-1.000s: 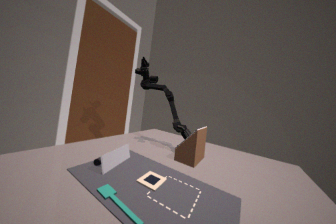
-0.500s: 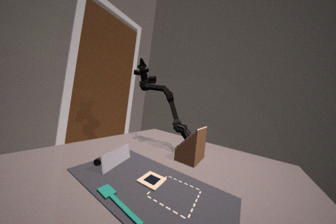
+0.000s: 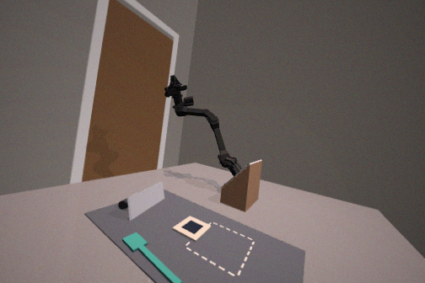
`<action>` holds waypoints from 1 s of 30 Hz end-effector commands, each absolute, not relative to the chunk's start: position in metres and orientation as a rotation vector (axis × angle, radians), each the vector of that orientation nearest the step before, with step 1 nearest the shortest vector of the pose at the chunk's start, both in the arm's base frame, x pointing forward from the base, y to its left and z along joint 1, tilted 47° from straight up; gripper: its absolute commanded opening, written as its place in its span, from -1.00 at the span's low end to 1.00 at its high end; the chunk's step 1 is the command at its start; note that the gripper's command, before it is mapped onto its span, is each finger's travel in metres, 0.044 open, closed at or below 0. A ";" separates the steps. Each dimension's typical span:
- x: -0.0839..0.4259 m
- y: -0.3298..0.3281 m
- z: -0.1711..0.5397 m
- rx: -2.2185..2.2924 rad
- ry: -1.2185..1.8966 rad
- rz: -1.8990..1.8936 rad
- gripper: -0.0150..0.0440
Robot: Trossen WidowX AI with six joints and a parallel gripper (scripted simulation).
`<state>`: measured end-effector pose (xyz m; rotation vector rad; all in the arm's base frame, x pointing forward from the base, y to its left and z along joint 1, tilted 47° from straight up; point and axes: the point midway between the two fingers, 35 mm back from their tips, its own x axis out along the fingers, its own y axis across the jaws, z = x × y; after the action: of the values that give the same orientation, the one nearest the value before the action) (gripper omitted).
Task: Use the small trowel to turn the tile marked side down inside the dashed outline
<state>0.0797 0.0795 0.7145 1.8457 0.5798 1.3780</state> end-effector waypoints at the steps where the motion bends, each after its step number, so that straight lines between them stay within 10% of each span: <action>1: 0.090 0.066 0.720 1.997 0.656 1.405 -0.15; 30: 0.174 -0.019 0.733 2.902 1.141 1.547 -0.15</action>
<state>0.1545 -0.0031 0.7359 2.7620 1.0767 1.5378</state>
